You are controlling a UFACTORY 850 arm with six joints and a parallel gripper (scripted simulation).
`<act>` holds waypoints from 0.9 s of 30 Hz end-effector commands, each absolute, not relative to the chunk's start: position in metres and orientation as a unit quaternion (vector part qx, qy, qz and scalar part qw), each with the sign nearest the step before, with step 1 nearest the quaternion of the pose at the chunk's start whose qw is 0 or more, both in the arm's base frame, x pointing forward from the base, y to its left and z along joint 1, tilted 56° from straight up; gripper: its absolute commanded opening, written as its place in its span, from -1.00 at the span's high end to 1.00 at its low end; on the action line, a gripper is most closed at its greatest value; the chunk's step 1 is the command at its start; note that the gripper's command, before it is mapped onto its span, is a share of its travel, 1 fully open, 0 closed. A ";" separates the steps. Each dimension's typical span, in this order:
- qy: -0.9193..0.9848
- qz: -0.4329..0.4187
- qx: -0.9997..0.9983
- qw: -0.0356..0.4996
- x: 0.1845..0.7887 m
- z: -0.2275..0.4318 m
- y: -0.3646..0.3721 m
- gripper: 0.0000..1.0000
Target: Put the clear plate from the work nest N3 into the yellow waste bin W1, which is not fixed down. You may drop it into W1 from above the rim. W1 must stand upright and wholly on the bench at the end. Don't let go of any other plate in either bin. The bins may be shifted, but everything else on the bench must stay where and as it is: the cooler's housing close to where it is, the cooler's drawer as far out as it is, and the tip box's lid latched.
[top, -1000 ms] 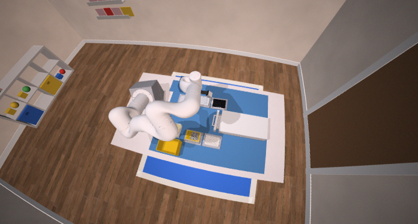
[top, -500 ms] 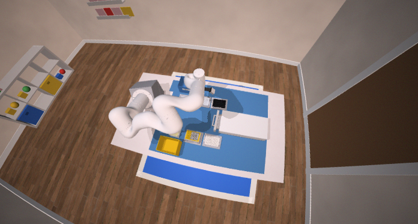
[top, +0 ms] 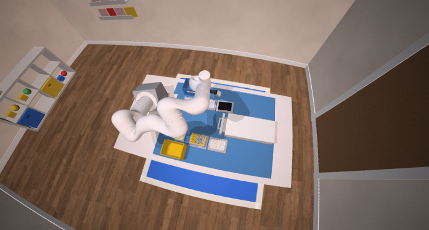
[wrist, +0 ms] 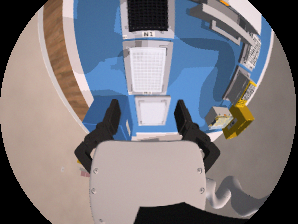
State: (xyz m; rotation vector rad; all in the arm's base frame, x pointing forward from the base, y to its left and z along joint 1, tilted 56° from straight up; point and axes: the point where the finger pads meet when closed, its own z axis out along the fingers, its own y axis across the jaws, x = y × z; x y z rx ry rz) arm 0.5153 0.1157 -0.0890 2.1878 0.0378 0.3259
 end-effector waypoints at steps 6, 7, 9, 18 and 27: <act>0.015 0.132 0.884 0.448 0.519 -0.095 0.107 -1.00; 0.015 0.132 0.884 0.448 0.519 -0.095 0.107 -1.00; 0.015 0.132 0.884 0.448 0.519 -0.097 0.104 -1.00; 0.015 0.132 0.884 0.448 0.523 -0.106 0.093 -1.00; 0.015 0.132 0.884 0.448 0.526 -0.112 0.083 -1.00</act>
